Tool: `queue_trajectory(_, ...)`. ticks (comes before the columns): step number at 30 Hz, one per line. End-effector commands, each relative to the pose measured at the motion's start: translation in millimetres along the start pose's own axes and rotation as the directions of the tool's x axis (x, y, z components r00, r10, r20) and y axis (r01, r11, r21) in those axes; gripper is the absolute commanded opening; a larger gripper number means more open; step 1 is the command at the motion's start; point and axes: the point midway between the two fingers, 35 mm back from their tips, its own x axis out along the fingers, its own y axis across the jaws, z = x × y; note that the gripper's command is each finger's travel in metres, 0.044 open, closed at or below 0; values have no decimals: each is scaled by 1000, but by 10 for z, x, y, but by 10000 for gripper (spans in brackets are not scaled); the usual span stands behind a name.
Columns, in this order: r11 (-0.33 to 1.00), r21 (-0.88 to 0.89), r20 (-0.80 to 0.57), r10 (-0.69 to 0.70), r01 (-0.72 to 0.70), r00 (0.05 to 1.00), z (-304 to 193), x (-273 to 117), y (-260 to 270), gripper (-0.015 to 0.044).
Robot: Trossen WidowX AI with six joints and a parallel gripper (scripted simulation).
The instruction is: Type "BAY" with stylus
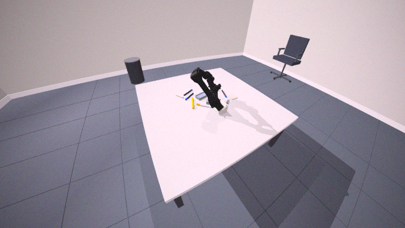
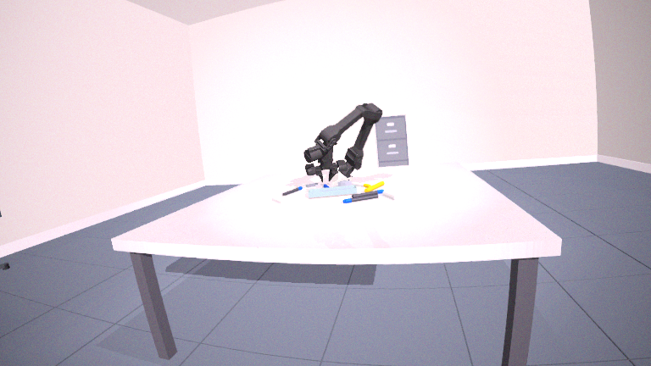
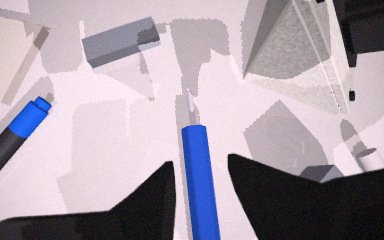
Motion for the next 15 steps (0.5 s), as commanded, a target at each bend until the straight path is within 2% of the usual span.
queue_trajectory(1, 1000, 4, -2, -2, 2, 1000, -19, 37, -2, 150)
queue_trajectory(15, 1000, 4, -3, -2, 2, 1000, -72, 131, -2, 150)
